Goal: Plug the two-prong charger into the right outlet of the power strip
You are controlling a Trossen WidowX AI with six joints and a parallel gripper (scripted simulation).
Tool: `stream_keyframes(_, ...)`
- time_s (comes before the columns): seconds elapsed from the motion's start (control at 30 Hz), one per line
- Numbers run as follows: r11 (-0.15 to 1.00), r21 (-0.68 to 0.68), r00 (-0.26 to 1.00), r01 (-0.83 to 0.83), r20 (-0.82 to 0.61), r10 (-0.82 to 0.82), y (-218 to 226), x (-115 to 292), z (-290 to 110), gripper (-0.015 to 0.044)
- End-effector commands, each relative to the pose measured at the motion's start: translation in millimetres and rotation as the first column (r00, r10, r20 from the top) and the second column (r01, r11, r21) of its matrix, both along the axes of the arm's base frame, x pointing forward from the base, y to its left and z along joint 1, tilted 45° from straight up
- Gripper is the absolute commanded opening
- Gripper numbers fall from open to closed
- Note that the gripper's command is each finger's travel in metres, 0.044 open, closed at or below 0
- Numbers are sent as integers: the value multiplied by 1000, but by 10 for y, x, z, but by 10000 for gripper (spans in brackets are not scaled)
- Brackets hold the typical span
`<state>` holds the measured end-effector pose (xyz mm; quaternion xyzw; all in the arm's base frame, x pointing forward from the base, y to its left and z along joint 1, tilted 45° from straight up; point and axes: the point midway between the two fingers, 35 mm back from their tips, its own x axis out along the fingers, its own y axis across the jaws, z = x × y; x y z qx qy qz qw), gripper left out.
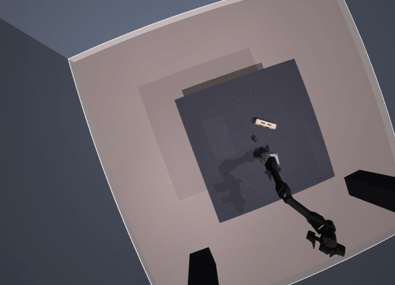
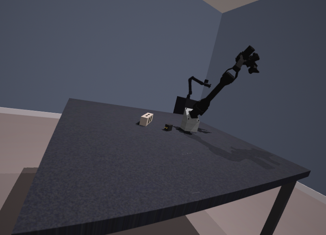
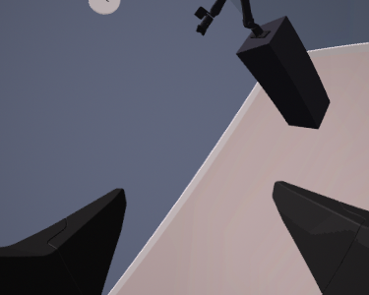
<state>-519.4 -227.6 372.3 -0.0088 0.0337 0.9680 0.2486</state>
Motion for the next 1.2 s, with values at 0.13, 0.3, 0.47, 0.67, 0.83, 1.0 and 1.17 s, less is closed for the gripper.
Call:
stream_keyframes(0.13, 996, 37, 996, -84, 41, 83, -266, 93, -79, 440)
stream_keyframes(0.3, 975, 85, 975, -206, 103, 197, -637, 258, -198, 440)
stream_keyframes(0.47, 937, 127, 939, -324, 165, 303, -988, 455, -323, 440)
stream_keyframes(0.67, 871, 169, 876, -462, 242, 418, -1384, 736, -480, 440)
stream_keyframes(0.83, 797, 196, 808, -571, 306, 504, -1693, 1008, -617, 440)
stream_keyframes(1.0, 717, 213, 734, -663, 371, 569, -1935, 1267, -774, 440)
stream_keyframes(1.17, 654, 211, 667, -727, 441, 600, -2027, 1419, -985, 440)
